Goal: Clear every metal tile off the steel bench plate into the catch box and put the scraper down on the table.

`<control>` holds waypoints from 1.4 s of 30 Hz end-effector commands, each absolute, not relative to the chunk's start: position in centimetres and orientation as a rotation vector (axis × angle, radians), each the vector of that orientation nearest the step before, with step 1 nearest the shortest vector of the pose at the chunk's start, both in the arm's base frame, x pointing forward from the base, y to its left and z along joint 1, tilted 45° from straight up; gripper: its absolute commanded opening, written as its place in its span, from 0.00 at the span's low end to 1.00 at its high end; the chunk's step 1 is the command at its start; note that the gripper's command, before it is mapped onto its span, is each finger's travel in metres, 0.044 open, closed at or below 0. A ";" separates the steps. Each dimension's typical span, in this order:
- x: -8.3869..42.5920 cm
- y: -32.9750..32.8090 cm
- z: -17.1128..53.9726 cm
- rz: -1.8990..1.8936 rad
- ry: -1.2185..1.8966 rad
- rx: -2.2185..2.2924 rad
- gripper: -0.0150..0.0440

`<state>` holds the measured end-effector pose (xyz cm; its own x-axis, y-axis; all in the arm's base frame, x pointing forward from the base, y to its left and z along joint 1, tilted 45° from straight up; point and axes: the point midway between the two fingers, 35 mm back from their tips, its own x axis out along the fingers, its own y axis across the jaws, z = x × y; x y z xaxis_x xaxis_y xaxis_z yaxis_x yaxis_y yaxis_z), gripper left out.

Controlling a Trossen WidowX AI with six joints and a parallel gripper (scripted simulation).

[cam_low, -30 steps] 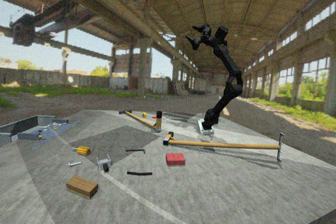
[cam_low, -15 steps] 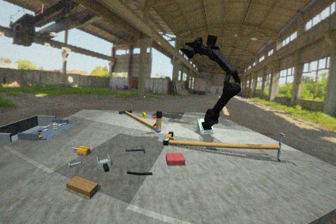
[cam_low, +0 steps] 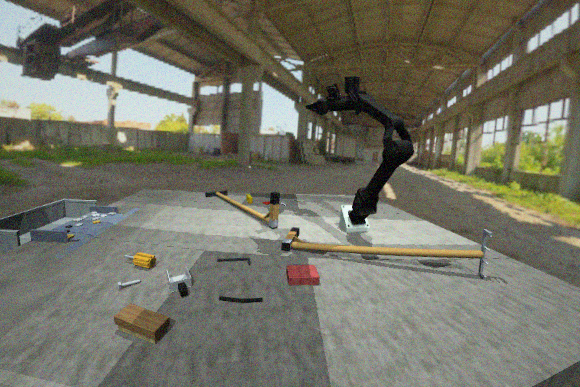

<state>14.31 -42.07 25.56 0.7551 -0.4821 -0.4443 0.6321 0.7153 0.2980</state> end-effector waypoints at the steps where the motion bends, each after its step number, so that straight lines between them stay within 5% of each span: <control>1: 14.4 -41.2 22.6 -0.632 0.395 0.588 1.00; 12: 14.4 -38.4 17.3 -0.631 0.494 0.857 1.00; 42: 14.4 -38.3 17.3 -0.631 0.495 0.860 1.00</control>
